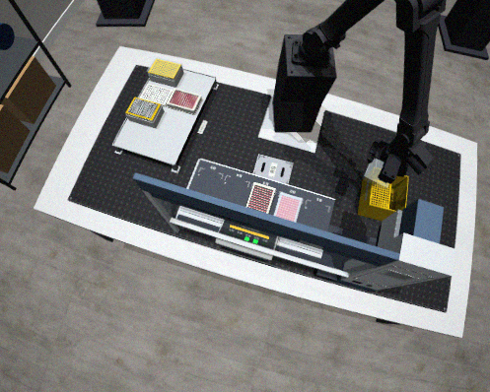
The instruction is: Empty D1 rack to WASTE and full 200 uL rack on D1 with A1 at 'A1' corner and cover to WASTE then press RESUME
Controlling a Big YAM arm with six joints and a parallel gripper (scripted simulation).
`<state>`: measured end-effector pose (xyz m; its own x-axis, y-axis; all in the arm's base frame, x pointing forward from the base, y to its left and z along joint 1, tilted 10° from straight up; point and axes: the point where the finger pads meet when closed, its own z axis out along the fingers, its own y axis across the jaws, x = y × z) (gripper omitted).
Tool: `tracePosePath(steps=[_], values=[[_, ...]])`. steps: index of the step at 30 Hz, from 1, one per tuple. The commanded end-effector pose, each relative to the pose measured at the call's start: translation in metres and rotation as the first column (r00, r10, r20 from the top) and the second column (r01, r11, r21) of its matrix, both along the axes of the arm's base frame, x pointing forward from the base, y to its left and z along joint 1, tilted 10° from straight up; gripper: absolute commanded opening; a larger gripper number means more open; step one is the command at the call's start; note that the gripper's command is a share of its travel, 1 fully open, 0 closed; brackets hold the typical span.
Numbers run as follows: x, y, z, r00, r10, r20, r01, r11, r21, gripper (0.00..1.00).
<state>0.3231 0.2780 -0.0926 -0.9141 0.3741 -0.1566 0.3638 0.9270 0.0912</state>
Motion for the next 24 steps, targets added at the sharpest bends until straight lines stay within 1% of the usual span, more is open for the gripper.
tracePosePath(steps=[1, 6, 12, 14, 15, 20, 23, 24], values=[[0.006, 0.015, -0.002, 0.999, 0.036, 0.003, -0.036, 0.999, -0.009, 0.00], [0.011, 0.041, -0.001, 0.992, 0.127, 0.005, -0.126, 0.992, -0.025, 0.00], [0.016, 0.071, 0.001, 0.994, 0.105, 0.007, -0.105, 0.994, -0.020, 0.00], [0.016, 0.071, 0.001, 0.994, 0.105, 0.007, -0.105, 0.994, -0.020, 0.00], [0.019, 0.074, 0.002, 0.995, 0.099, 0.007, -0.099, 0.995, -0.019, 0.00], [0.021, 0.102, 0.003, 0.994, 0.105, 0.007, -0.105, 0.994, -0.018, 0.00], [0.021, 0.102, 0.003, 0.994, 0.106, 0.007, -0.105, 0.994, -0.017, 0.00], [0.014, 0.088, -0.004, 0.995, 0.098, -0.014, -0.099, 0.994, -0.037, 0.00]])
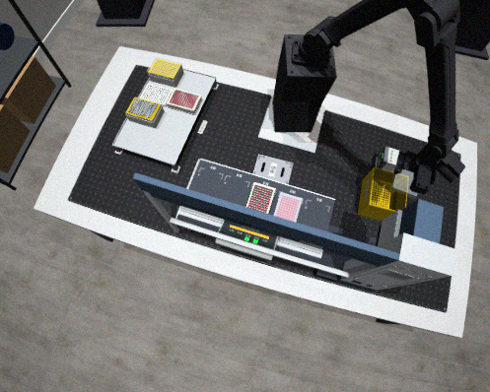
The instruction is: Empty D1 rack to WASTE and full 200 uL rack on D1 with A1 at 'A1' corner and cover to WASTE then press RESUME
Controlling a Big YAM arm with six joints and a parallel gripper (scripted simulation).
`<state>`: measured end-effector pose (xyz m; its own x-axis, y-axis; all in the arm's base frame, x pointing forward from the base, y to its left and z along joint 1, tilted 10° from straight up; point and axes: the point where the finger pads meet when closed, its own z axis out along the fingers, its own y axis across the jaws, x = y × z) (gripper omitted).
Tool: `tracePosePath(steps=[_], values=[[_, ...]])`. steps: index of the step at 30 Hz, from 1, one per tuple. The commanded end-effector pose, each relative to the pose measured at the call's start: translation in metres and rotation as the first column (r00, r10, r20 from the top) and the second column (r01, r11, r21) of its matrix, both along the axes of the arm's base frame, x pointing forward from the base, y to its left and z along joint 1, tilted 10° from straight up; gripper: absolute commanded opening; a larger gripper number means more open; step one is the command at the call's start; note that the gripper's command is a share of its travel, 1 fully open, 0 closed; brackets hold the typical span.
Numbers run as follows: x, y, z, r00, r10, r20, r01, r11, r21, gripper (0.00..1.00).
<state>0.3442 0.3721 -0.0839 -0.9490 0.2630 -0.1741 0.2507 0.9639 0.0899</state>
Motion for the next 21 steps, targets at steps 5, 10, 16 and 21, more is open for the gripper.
tracePosePath(steps=[5, 10, 16, 21], values=[[0.0012, -0.0070, -0.0106, 0.999, -0.033, -0.020, 0.033, 0.999, -0.026, 0.00], [0.0017, -0.0063, -0.0104, 0.999, -0.033, -0.018, 0.033, 0.999, -0.023, 0.00], [0.0017, -0.0063, -0.0104, 0.999, -0.032, -0.018, 0.032, 0.999, -0.023, 0.00], [0.0017, -0.0063, -0.0104, 0.999, -0.032, -0.018, 0.032, 0.999, -0.023, 0.00]])
